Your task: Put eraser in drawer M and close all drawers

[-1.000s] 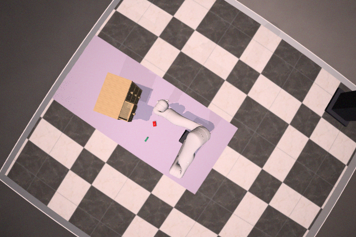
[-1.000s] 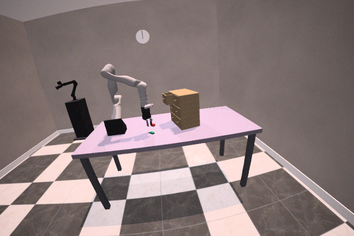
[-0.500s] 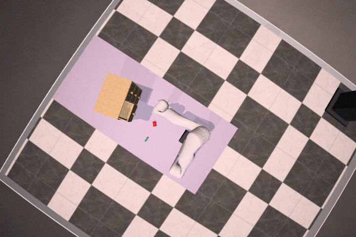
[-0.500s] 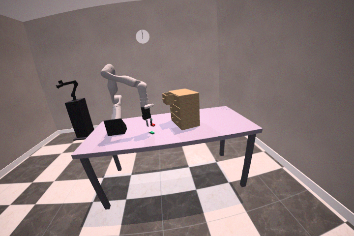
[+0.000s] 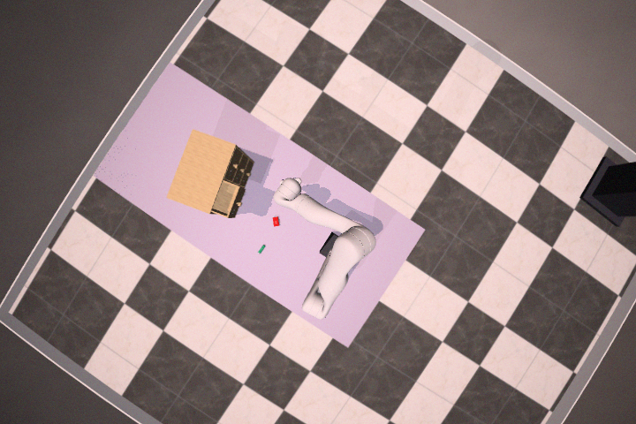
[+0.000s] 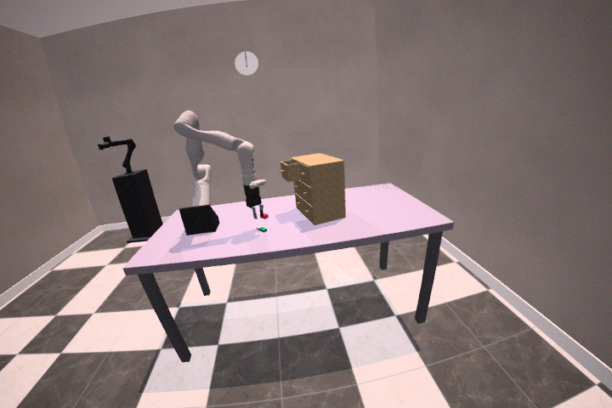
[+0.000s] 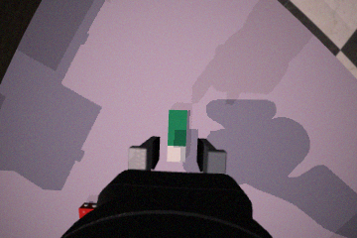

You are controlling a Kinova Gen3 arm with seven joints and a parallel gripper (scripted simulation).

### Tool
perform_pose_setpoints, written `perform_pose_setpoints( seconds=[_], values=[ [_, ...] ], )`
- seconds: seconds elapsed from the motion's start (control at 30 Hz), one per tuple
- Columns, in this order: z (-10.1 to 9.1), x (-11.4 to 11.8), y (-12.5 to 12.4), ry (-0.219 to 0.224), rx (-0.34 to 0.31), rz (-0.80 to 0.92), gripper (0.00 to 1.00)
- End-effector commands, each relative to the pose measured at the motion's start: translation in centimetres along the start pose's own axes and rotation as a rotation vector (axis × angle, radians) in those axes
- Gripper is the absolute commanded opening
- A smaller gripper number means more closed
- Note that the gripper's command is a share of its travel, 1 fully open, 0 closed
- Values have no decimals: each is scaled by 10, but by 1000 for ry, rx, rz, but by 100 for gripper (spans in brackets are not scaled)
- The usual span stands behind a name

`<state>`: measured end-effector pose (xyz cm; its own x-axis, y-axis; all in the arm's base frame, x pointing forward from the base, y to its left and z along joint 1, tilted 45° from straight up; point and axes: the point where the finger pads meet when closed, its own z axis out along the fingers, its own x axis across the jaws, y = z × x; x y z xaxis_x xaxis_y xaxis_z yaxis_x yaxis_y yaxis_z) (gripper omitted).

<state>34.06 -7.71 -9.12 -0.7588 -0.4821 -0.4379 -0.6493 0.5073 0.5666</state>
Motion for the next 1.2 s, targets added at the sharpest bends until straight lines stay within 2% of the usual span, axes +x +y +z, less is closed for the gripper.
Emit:
perform_pose_setpoints(
  seconds=[0.0,0.73,1.17],
  values=[
    [5,-1,-1,1,3,1,75],
    [49,-1,-2,1,3,1,75],
    [53,-1,-2,1,3,0,75]
  ],
)
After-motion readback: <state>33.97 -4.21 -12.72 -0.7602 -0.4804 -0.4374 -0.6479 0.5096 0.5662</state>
